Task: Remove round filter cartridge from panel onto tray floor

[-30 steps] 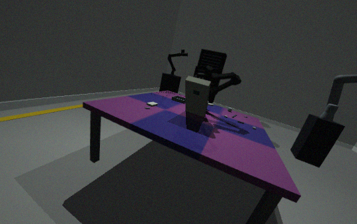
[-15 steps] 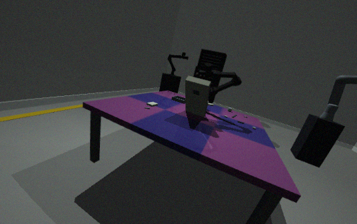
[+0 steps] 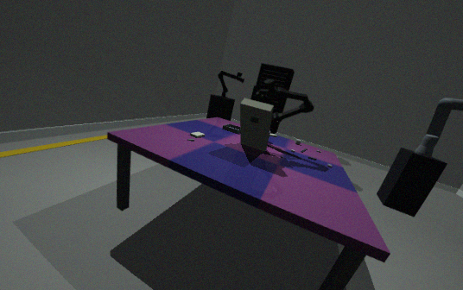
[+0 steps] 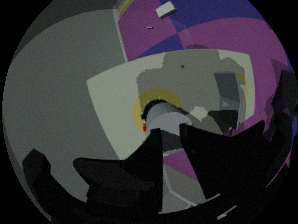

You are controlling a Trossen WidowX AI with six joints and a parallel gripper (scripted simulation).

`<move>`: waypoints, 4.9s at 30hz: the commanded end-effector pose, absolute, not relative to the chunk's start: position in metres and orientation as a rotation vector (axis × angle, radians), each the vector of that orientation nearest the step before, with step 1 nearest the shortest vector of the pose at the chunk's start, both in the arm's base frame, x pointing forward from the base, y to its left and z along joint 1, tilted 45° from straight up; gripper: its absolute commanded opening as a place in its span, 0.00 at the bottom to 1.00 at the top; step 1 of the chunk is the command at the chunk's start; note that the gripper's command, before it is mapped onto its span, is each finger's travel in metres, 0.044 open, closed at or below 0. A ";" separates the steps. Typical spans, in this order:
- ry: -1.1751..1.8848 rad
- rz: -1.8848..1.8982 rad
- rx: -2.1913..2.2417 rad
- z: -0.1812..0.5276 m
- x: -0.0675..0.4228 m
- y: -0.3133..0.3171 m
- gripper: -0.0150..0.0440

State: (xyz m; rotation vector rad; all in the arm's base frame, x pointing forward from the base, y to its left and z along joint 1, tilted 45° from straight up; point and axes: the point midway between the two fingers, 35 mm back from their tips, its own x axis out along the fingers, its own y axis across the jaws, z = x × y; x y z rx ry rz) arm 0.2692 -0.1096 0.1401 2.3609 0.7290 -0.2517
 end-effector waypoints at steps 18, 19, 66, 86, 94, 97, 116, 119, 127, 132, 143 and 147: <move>0.725 -0.242 2.354 0.100 0.240 -0.072 0.25; 0.725 -0.242 2.354 0.097 0.239 -0.070 0.25; 0.718 -0.241 2.347 0.194 0.265 -0.162 1.00; 0.948 0.341 0.874 0.108 0.239 -0.094 0.77; 0.936 0.466 0.656 0.100 0.233 -0.085 0.77; 0.936 0.466 0.656 0.100 0.233 -0.085 0.77; 0.938 0.464 0.654 0.090 0.242 -0.077 0.77; 0.938 0.463 0.654 0.087 0.244 -0.074 0.77; 0.937 0.464 0.654 0.080 0.251 -0.065 0.77; 0.935 0.465 0.655 0.075 0.255 -0.060 0.77; 0.930 0.467 0.645 0.073 0.260 -0.056 0.68; 0.930 0.467 0.645 0.073 0.260 -0.056 0.64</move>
